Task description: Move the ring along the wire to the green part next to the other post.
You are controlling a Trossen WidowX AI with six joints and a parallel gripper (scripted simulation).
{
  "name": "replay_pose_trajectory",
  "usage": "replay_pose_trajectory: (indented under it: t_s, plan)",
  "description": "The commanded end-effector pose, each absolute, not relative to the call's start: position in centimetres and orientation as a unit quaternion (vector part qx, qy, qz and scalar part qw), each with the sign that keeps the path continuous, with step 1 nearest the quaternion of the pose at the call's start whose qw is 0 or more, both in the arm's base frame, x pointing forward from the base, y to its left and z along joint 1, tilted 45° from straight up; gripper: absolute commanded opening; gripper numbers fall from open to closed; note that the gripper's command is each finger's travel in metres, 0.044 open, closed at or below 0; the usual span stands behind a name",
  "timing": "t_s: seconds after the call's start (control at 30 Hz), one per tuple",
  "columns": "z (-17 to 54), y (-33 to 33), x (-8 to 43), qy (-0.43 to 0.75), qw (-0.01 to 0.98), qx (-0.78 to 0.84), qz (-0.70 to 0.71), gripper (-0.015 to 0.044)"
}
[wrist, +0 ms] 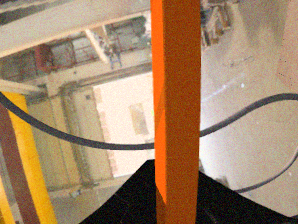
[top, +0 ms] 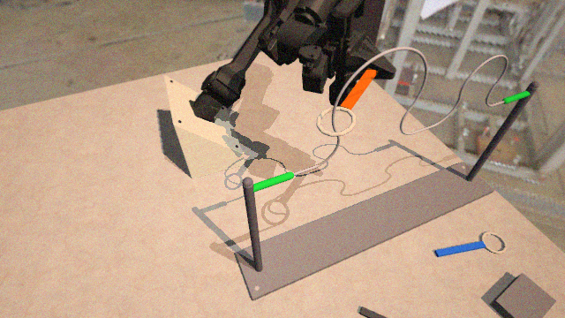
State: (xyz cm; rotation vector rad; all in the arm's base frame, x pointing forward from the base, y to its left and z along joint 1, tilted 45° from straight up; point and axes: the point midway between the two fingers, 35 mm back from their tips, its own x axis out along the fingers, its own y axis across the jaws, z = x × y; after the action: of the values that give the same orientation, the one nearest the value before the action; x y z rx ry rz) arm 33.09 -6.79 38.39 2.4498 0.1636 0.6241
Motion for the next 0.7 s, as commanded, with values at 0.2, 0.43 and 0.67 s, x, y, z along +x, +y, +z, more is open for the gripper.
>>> replay_pose_trajectory:
  t_s: [0.2,0.43,0.67]
  plan:
    - [38.0,-6.9,33.2,0.052,0.253,0.936,0.239,-0.0150]
    - [37.9,-6.6,33.2,0.048,0.233,0.940,0.243,-0.0150]
    - [37.7,-5.8,33.3,0.049,0.239,0.939,0.242,-0.0150]
